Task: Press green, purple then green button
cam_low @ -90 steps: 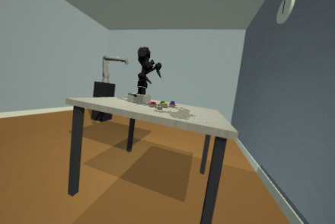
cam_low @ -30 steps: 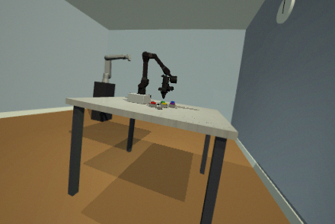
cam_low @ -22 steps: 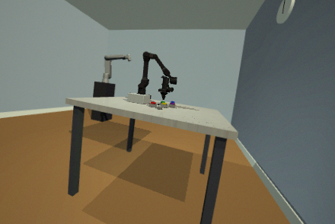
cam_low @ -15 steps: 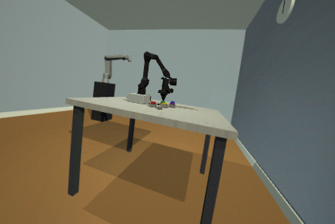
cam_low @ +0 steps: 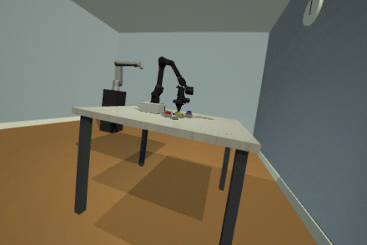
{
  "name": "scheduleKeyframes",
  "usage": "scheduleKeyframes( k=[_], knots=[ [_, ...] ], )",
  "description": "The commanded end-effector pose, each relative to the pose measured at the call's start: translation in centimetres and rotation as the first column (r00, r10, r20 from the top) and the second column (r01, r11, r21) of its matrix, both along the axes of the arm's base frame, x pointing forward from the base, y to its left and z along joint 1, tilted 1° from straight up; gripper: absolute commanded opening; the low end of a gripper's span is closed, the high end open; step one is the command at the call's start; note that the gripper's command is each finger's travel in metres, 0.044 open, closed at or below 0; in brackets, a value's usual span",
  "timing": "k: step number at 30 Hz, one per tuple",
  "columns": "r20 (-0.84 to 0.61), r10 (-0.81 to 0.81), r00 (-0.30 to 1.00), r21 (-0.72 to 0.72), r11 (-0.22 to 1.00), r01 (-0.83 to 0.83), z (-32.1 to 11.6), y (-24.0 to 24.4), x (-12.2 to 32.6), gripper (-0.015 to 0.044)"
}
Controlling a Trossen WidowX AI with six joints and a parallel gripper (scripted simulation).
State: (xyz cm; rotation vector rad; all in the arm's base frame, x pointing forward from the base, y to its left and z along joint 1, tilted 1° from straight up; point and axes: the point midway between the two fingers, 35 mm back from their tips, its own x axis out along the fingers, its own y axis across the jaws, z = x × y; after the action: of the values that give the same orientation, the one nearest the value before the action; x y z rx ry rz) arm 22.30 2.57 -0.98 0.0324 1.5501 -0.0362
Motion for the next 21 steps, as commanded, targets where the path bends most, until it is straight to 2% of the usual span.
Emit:
scheduleKeyframes(
  k=[1,10,13,18,21],
  knots=[
    [-0.004,-0.002,1.0,-0.004,1.0,0.002,-0.1,-0.1,-0.1,0.002],
    [0.0,0.0,1.0,-0.001,1.0,0.0,0.2,0.0,0.0,0.002],
    [-0.004,-0.002,1.0,-0.004,1.0,0.002,3.0,0.0,-0.1,0.002],
    [-0.004,-0.002,1.0,-0.004,1.0,0.002,3.5,0.0,-0.1,0.002],
    [-0.004,-0.002,1.0,-0.004,1.0,0.002,7.1,0.0,0.0,0.002]
  ],
)
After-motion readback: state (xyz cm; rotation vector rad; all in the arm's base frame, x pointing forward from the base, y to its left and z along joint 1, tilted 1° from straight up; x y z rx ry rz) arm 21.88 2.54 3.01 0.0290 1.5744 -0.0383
